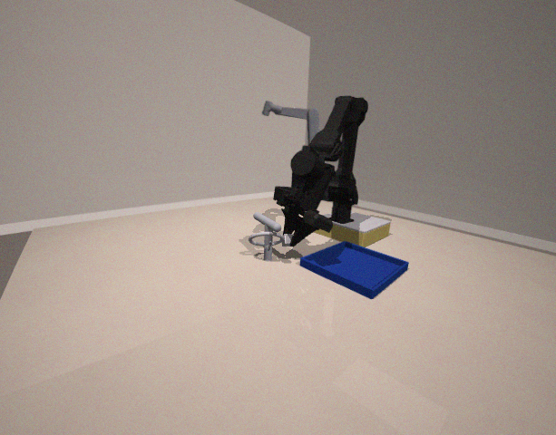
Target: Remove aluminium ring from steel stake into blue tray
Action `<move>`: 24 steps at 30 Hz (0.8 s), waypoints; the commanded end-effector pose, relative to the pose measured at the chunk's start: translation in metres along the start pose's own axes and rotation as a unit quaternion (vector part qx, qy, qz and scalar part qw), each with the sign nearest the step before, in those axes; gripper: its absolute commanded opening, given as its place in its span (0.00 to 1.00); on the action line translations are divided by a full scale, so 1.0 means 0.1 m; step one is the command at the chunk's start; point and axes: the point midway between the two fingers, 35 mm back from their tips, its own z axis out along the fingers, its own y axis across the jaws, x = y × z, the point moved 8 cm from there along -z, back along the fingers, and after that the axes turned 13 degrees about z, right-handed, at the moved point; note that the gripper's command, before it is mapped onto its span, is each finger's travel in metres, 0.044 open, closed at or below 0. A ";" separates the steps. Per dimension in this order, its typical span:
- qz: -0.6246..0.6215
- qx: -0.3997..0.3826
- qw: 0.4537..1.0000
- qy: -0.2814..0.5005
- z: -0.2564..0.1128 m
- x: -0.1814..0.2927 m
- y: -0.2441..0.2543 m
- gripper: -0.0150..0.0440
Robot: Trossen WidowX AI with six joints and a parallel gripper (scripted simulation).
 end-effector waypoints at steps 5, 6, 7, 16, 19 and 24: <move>-0.004 0.021 0.999 0.036 -0.05 -0.09 0.12 0.25; -0.005 0.024 0.999 0.041 -0.06 -0.11 0.13 0.25; -0.005 0.027 0.999 0.045 -0.06 -0.12 0.15 0.25; -0.012 0.057 0.995 0.086 -0.12 -0.21 0.26 0.25; -0.014 0.067 0.993 0.100 -0.14 -0.24 0.30 0.25; -0.017 0.084 0.989 0.122 -0.18 -0.29 0.36 0.25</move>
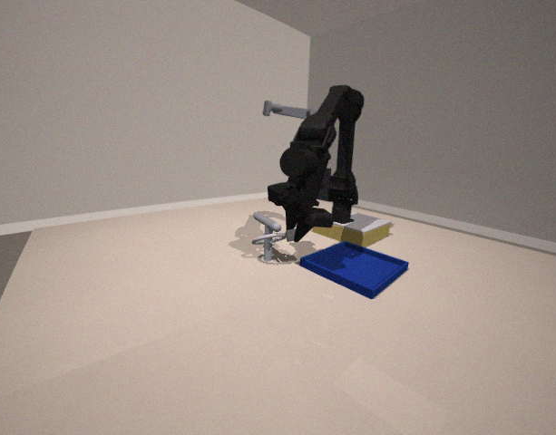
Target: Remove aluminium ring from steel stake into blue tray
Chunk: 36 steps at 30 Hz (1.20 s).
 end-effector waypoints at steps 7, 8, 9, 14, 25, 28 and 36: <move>-0.003 0.021 1.000 0.013 -0.08 -0.02 0.10 0.25; -0.004 0.024 1.000 0.011 -0.09 -0.01 0.11 0.25; -0.005 0.026 1.000 0.010 -0.09 -0.01 0.12 0.25; -0.005 0.026 1.000 0.010 -0.14 0.00 0.15 0.25; -0.006 0.034 0.999 0.007 -0.21 -0.01 0.18 0.25; -0.006 0.034 0.999 0.007 -0.22 -0.01 0.18 0.25; -0.006 0.034 0.999 0.007 -0.28 -0.02 0.17 0.25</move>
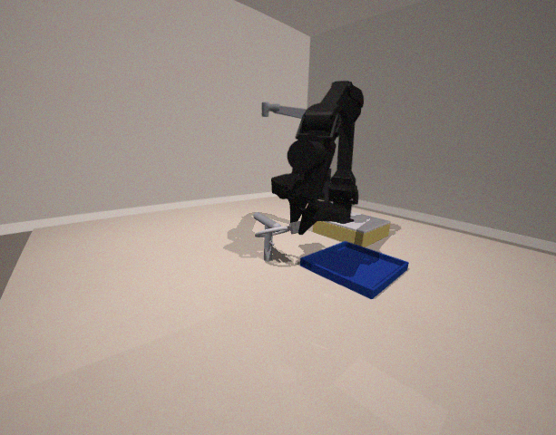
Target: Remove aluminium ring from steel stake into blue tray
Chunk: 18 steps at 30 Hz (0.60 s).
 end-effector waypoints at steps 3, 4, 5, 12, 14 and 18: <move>0.002 -0.004 1.000 -0.002 -0.04 -0.02 -0.02 0.25; 0.002 -0.007 1.000 -0.001 -0.04 -0.02 -0.03 0.25; 0.002 -0.010 1.000 0.000 -0.05 -0.03 -0.05 0.25; 0.005 -0.027 1.000 0.005 -0.07 -0.06 -0.14 0.25; 0.005 -0.032 0.999 0.007 -0.07 -0.07 -0.16 0.25; 0.007 -0.044 0.999 0.010 -0.07 -0.09 -0.22 0.25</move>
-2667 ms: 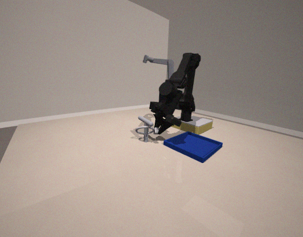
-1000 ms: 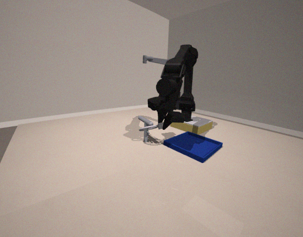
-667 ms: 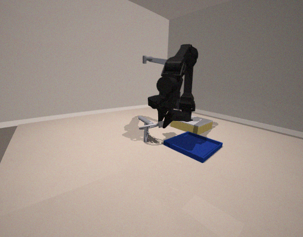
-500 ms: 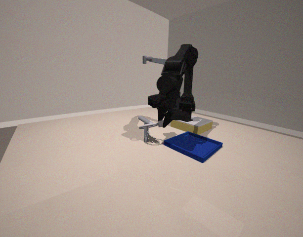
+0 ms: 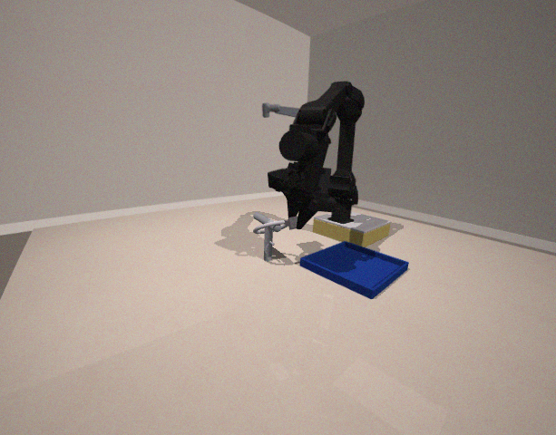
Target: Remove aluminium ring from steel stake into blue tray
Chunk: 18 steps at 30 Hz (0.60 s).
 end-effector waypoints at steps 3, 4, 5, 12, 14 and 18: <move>0.003 -0.020 1.000 0.005 0.00 -0.03 -0.10 0.25; 0.004 -0.025 1.000 0.007 0.00 -0.04 -0.12 0.25; 0.004 -0.028 1.000 0.008 0.00 -0.05 -0.14 0.25; 0.007 -0.055 0.998 0.016 0.04 -0.08 -0.26 0.25; 0.008 -0.062 0.998 0.018 0.05 -0.09 -0.30 0.25; 0.010 -0.077 0.997 0.023 0.06 -0.11 -0.37 0.25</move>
